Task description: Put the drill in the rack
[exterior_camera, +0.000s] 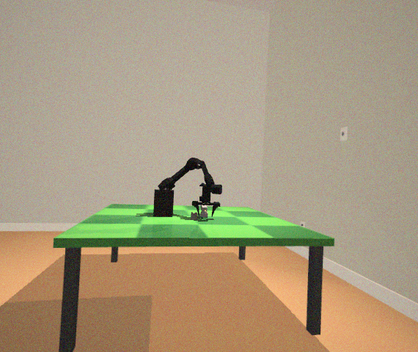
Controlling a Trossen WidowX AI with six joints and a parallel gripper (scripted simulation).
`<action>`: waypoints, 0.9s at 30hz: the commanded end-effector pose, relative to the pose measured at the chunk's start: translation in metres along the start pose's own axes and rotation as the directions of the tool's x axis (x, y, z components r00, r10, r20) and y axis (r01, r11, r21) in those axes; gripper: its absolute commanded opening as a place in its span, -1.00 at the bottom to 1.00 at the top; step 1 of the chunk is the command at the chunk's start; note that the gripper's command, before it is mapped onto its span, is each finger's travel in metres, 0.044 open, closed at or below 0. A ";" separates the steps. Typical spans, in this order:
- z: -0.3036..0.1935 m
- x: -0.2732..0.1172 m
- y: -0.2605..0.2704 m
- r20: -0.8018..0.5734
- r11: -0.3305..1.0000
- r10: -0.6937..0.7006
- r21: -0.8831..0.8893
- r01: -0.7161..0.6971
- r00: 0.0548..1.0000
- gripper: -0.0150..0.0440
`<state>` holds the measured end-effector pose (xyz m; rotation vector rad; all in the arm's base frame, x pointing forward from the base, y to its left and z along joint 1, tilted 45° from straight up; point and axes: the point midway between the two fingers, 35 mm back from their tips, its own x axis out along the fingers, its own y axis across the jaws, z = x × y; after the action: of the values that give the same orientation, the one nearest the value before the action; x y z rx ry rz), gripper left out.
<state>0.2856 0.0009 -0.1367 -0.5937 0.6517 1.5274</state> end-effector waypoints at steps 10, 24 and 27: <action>0.006 0.002 0.000 0.004 1.000 0.002 0.005 -0.002 1.000 1.00; 0.011 0.004 0.000 0.004 1.000 0.002 0.005 -0.002 1.000 1.00; 0.012 0.005 0.000 0.004 1.000 0.002 0.005 -0.002 1.000 1.00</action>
<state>0.2864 0.0105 -0.1319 -0.5947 0.6514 1.5281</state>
